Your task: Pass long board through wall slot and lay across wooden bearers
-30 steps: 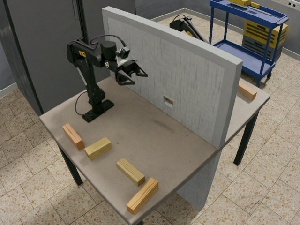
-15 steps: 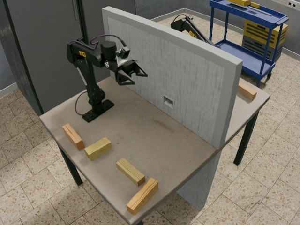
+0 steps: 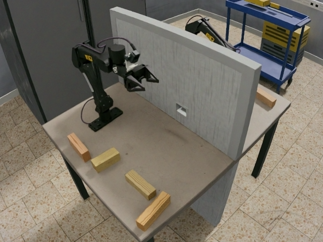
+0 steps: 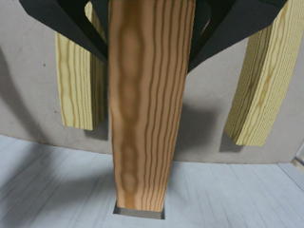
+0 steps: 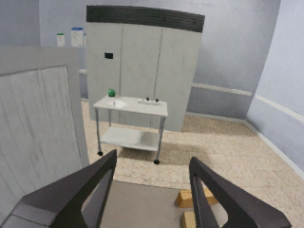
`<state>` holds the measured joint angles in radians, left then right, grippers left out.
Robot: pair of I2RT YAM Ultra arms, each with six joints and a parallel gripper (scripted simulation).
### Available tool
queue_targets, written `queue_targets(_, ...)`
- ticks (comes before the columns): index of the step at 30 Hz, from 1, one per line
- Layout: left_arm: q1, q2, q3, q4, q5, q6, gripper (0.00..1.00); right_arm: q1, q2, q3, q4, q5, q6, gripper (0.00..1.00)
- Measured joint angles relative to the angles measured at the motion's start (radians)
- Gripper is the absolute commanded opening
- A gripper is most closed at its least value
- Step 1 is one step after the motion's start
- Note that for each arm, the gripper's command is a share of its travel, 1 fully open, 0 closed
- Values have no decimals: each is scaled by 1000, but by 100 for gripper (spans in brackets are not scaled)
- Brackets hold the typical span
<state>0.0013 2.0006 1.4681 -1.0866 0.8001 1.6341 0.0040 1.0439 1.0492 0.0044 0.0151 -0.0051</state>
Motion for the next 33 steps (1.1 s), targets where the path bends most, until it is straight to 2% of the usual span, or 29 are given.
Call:
queue_targets(23, 46, 14, 23, -53, -10, 63, 0, 0, 0, 0, 0, 0, 0, 72)
queue_targets(30, 9, -24, 38, -42, -100, -113, 0, 0, 0, 0, 0, 0, 0, 72)
queue_targets(33, -10, -54, 47, -30, -164, -248, 0, 0, 0, 0, 0, 0, 0, 72)
